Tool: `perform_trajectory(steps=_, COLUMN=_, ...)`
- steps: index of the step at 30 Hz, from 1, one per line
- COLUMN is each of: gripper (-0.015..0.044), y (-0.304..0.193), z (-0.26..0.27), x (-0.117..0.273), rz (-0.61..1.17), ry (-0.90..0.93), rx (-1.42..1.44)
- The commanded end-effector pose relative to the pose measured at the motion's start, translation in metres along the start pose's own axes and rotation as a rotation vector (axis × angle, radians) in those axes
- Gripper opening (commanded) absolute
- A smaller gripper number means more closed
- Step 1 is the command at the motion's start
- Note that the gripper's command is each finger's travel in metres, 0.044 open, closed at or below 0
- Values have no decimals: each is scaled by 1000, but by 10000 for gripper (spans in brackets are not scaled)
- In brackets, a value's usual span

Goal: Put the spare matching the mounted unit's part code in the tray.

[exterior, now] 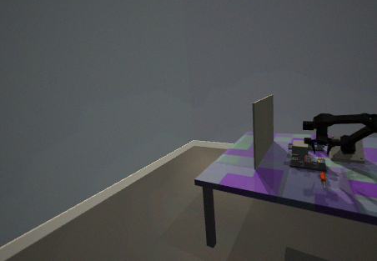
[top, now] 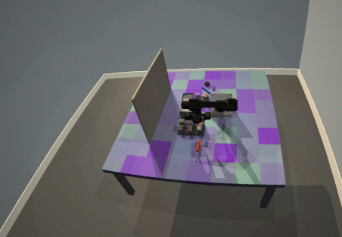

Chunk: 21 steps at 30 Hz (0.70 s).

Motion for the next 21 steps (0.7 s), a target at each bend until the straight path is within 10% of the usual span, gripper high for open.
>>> perform_trajectory(steps=1, gripper=300, y=0, z=-1, x=-4, rz=-2, ry=1, rx=0)
perform_trajectory(steps=21, gripper=300, y=-1, z=-4, x=-36, rz=8, ry=0, rx=3)
Point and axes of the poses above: the point midway between the two fingers, 35 mm back from their tips, its own x axis back along the fingers, its own z axis across the jaws, y = z × x, the point moved 4 cm from there along x, back along the fingers, and after that the axes turned 9 degrees about -x, right-handed, at the moved point
